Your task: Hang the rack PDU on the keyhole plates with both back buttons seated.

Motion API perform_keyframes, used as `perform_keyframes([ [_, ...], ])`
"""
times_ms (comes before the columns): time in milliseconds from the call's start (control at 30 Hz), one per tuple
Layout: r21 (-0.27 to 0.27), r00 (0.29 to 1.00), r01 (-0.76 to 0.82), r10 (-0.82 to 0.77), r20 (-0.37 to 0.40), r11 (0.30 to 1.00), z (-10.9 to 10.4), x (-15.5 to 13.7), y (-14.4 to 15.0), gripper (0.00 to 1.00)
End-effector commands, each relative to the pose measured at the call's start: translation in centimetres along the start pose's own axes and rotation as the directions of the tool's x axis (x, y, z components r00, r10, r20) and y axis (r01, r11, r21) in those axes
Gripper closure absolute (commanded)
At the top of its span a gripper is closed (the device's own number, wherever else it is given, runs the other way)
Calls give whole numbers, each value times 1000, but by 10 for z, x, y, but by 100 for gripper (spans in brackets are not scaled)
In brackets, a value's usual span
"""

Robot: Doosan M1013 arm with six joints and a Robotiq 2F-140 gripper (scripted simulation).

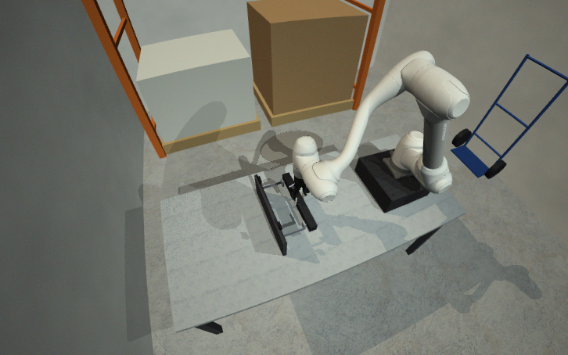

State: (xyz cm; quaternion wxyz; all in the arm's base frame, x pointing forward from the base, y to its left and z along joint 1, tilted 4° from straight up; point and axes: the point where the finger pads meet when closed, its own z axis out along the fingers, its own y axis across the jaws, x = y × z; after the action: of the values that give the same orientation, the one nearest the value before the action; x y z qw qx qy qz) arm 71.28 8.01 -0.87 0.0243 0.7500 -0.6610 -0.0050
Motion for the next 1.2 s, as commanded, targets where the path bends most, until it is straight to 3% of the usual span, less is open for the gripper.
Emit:
perform_keyframes([
  [0, 6, 1000, -3, 3, 3, 1000, -2, 0, 0, 100],
  [1167, -6, 1000, -5, 5, 3, 1000, -4, 0, 8, 100],
])
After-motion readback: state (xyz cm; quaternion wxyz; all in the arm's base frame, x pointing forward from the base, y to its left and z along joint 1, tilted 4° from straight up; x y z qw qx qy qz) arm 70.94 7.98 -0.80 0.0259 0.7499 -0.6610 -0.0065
